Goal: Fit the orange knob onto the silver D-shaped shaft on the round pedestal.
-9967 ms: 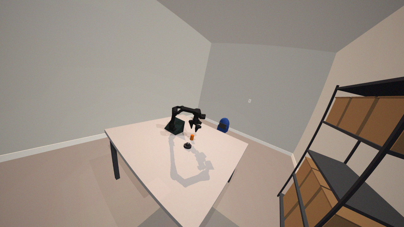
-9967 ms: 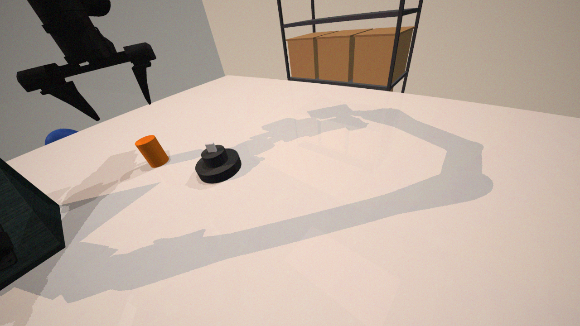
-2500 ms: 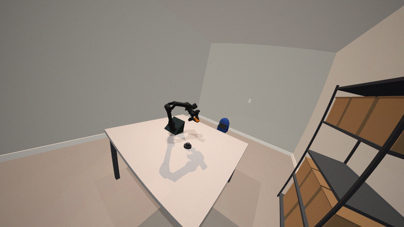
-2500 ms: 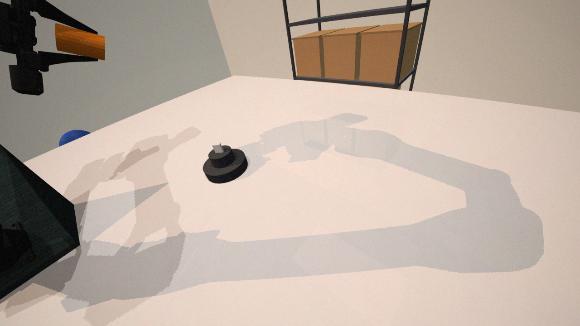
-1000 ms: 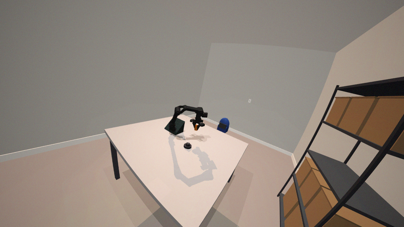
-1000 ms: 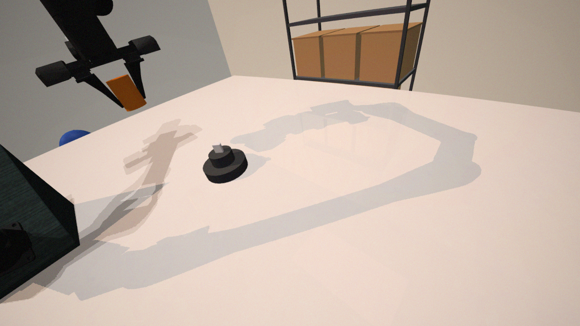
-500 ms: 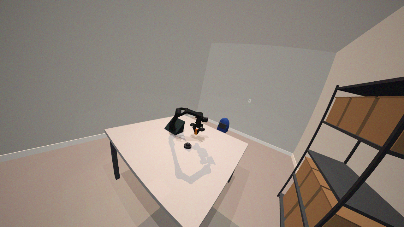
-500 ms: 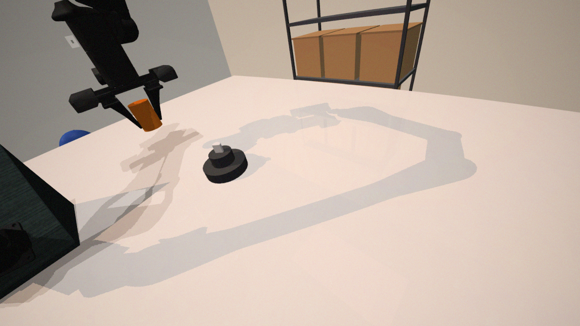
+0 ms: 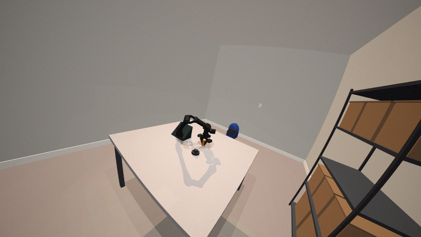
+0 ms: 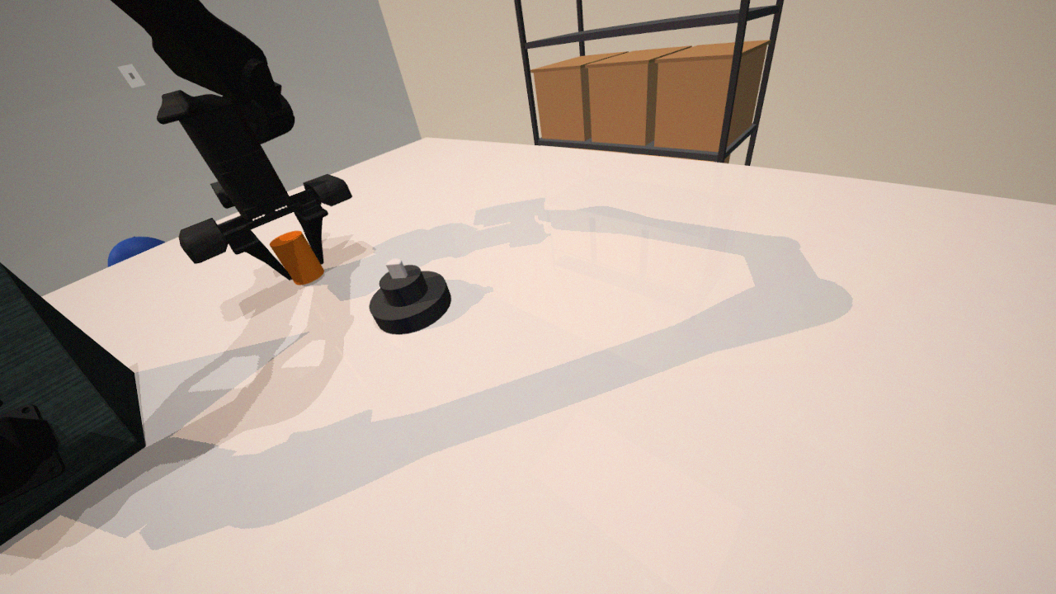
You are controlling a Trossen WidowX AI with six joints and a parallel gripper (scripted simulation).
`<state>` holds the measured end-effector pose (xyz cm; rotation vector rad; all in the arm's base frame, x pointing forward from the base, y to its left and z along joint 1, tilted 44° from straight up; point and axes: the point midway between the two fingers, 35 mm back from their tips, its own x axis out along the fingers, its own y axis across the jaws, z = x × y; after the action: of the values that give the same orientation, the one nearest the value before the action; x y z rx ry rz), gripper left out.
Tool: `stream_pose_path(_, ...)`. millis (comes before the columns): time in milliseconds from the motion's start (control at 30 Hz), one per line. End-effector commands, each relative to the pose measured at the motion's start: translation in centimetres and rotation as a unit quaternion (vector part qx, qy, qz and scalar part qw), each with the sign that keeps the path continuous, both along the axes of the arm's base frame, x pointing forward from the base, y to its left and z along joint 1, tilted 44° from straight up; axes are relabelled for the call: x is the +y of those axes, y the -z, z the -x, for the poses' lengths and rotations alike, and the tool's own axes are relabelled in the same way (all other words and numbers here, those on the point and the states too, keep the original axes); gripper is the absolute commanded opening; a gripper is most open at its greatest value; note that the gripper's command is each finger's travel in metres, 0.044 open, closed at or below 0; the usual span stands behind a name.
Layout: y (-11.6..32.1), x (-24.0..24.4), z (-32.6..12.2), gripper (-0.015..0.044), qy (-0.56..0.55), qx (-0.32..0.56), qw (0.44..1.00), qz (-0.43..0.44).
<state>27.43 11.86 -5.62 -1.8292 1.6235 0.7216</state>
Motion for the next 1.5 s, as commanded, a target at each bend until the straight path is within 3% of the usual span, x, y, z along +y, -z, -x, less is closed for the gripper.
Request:
stream_pose_path(0, 0.5, -0.4, -0.1, 0.0000, -0.006, -0.002, 1.000, 0.000)
stream_pose_path(100, 0.4, -0.5, 0.0, 0.0000, -0.006, -0.002, 1.000, 0.000)
stream_pose_path(400, 0.3, -0.4, 0.0, 0.0236, -0.001, 0.000, 1.000, 0.000)
stream_pose_path(933, 0.3, -0.4, 0.0, 0.0240, -0.001, 0.000, 1.000, 0.000)
stream_pose_path(1200, -5.5, 5.2, 1.0, 0.0440, -0.006, -0.001, 1.000, -0.001)
stream_pose_path(1467, -5.1, 4.9, 1.0, 0.0440, -0.006, -0.001, 1.000, -0.001)
